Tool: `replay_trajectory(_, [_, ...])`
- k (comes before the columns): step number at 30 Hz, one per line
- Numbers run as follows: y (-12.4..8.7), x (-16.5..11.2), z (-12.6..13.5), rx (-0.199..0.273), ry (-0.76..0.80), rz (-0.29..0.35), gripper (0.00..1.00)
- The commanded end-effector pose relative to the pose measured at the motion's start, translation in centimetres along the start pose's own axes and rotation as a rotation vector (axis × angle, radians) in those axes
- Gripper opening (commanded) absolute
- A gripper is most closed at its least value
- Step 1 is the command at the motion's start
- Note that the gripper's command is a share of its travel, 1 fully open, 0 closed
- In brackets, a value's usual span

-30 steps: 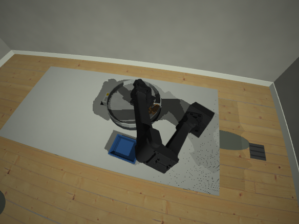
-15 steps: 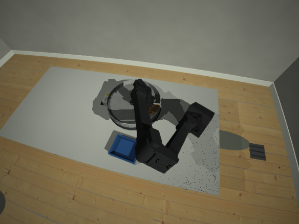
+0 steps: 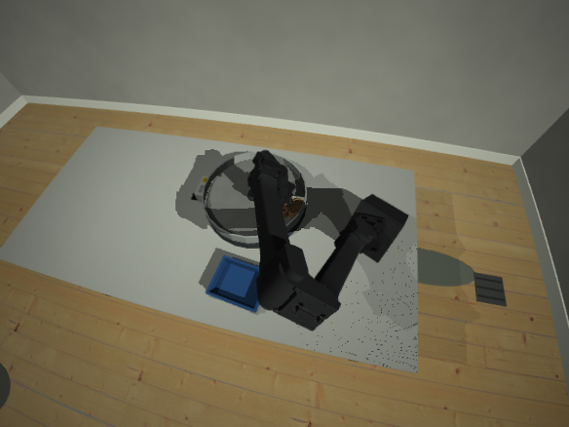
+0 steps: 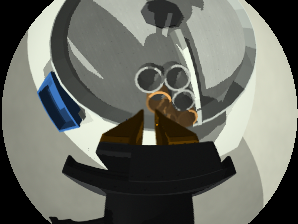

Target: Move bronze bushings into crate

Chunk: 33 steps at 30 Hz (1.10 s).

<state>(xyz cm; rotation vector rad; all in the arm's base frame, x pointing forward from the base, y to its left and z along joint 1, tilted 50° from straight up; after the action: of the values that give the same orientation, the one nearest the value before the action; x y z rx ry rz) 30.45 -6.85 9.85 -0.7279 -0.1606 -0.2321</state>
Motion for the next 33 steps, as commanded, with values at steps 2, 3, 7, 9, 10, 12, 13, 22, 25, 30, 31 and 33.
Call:
replay_trajectory(2, [-0.5,0.9,-0.3,-0.006,0.002,-0.014,0.14])
replay_trajectory(3, [-0.5,0.9,-0.3,-0.006,0.002,-0.014,0.14])
replay_trajectory(7, [-0.5,0.9,-0.3,-0.006,0.002,-0.014,0.14])
replay_trajectory(9, [-0.5,0.9,-0.3,-0.006,0.002,-0.014,0.14])
replay_trajectory(10, [-0.5,0.9,-0.3,-0.006,0.002,-0.014,0.14])
replay_trajectory(12, [-0.5,0.9,-0.3,-0.006,0.002,-0.014,0.14])
replay_trajectory(13, [-0.5,0.9,-0.3,-0.006,0.002,-0.014,0.14])
replay_trajectory(22, [-0.5,0.9,-0.3,-0.006,0.002,-0.014,0.14])
replay_trajectory(25, [-0.5,0.9,-0.3,-0.006,0.002,-0.014,0.14])
replay_trajectory(30, [0.6,0.2,-0.1,0.004,0.002,0.006,0.14])
replay_trajectory(31, [1.0,0.0,-0.1,0.007,0.006,0.008,0.14])
replay_trajectory(33, [1.9,0.0,-0.1,0.007,0.006,0.008,0.14])
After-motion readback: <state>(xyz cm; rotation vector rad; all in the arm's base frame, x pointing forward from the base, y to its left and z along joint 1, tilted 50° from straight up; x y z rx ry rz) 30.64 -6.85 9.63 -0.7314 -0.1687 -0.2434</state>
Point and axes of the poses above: the point where the finger pads meet when closed, its own y axis out along the fingers, its own z axis across the jaws, x = y × z, the point moved 4 cm from there along -y, back along the fingers, and after that the axes turned 13 degrees about -y, right-handed, at the moved point
